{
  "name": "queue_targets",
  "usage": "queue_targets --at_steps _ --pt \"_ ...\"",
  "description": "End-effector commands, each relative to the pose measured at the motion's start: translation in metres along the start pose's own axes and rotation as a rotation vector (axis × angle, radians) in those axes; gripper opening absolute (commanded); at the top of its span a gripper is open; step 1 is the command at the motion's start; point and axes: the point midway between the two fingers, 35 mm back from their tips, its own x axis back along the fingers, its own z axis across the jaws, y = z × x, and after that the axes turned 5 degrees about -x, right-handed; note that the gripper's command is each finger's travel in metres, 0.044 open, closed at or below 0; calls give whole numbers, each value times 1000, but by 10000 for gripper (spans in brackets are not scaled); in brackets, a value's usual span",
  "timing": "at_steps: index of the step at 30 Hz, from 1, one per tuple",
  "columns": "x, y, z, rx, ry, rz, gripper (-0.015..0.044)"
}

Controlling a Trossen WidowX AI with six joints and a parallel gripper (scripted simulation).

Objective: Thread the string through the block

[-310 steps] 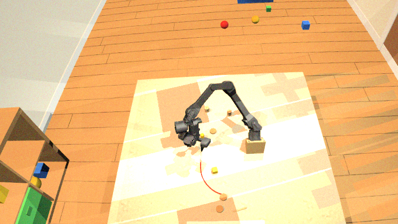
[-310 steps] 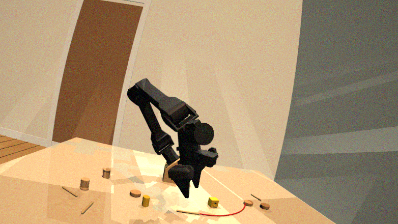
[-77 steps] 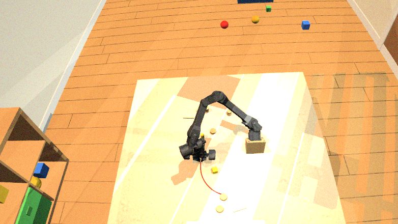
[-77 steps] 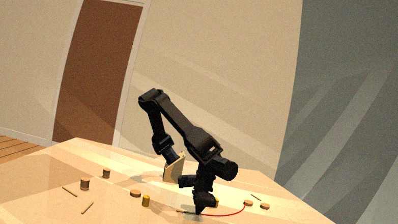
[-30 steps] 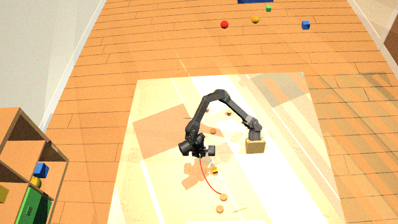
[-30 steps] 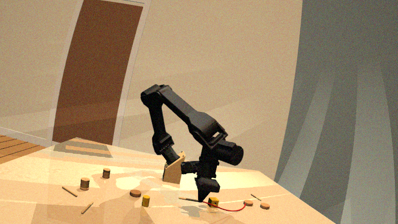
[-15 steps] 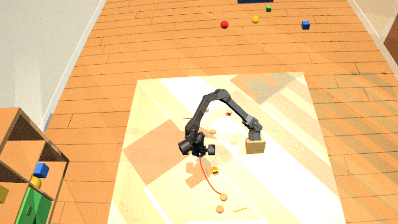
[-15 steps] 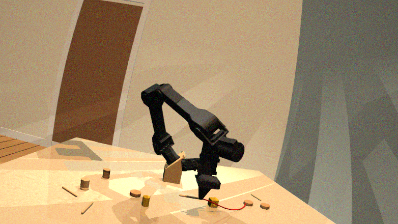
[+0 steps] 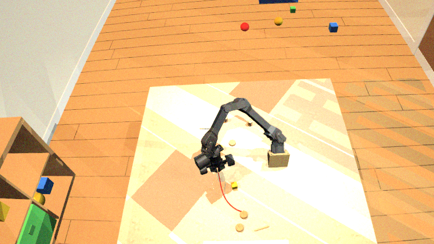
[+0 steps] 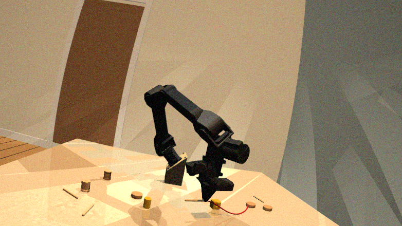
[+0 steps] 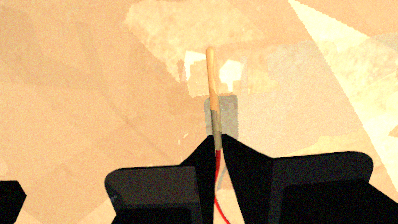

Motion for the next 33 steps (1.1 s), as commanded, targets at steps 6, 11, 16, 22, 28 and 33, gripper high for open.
queue_targets --at_steps 6,11,16,22,28,33 --pt "1 -9 3 320 1 7 0" --pt "1 -13 5 502 2 7 0" --pt "2 -17 7 684 4 7 0" --pt "2 -23 8 903 5 8 0" --pt "2 -28 10 1121 7 8 0" --pt "2 -32 11 1303 9 7 0"
